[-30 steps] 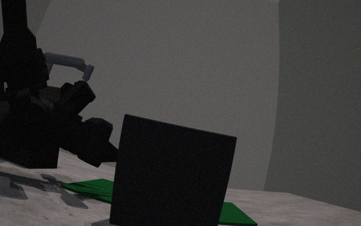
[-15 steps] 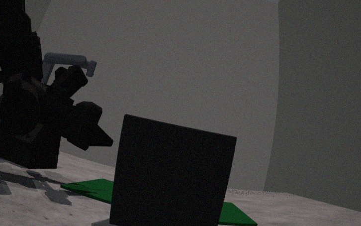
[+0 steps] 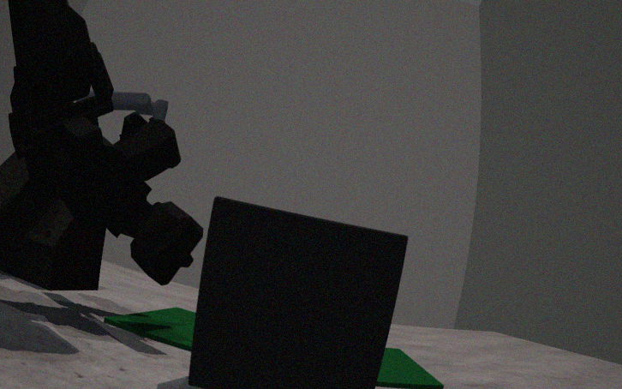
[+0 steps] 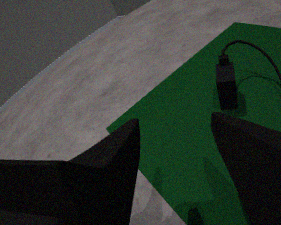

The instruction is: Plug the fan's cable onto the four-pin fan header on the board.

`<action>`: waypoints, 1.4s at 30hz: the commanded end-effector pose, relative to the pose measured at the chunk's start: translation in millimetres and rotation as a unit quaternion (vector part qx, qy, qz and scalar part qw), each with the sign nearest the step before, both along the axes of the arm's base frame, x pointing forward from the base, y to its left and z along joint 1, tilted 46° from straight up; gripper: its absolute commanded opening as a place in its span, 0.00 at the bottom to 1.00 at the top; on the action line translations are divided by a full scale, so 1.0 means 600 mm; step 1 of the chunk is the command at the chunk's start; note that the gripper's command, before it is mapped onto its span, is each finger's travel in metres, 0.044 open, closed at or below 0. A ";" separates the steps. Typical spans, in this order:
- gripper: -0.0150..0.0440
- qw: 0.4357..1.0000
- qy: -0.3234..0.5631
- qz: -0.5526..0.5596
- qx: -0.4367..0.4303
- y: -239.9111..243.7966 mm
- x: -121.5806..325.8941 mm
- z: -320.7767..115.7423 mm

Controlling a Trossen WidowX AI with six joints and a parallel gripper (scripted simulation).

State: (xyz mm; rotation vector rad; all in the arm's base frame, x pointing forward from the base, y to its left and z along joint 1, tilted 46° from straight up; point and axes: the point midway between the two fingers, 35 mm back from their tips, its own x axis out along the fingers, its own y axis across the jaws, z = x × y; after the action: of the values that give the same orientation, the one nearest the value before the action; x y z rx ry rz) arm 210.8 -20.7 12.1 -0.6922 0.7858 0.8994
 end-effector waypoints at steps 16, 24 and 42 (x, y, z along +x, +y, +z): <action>0.60 0.979 0.172 -0.062 -0.094 0.009 -0.010 -0.027; 0.60 0.960 0.218 -0.090 -0.152 0.009 -0.013 -0.030; 0.60 0.905 0.250 -0.159 -0.304 0.010 -0.006 -0.018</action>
State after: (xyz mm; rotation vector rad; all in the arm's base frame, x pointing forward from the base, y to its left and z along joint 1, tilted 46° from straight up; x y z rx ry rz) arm 202.5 -14.6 -2.3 -0.8104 1.6051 0.5819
